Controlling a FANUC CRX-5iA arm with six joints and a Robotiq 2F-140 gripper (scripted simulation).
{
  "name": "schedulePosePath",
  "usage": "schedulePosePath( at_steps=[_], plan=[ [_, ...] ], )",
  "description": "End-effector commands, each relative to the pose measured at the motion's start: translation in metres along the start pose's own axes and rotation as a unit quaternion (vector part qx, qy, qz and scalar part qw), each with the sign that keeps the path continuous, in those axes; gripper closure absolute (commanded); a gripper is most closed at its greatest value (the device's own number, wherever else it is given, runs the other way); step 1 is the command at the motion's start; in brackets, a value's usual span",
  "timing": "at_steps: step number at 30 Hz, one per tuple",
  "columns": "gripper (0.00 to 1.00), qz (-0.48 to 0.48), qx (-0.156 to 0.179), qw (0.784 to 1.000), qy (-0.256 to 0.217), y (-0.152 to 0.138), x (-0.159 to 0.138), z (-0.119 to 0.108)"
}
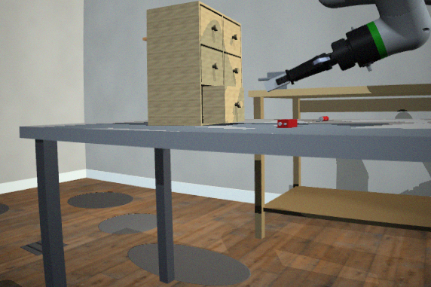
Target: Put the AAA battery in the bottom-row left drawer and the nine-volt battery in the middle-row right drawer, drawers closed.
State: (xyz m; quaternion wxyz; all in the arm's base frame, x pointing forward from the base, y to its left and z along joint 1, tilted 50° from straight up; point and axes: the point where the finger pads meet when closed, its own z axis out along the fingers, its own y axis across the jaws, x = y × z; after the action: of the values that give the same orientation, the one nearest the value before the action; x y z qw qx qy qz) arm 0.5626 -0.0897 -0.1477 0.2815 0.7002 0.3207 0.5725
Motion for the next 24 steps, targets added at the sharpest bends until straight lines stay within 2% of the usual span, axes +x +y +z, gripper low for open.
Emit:
schedulePosePath(
  at_steps=[1, 7, 24],
  plan=[
    [1.00, 0.000, 0.001, 1.000, 0.001, -0.001, -0.013, 0.019],
    [1.00, 0.000, 0.001, 1.000, 0.001, -0.001, -0.028, 0.039],
    [1.00, 0.000, 0.001, 1.000, 0.001, -0.001, -0.031, 0.043]
  ],
)
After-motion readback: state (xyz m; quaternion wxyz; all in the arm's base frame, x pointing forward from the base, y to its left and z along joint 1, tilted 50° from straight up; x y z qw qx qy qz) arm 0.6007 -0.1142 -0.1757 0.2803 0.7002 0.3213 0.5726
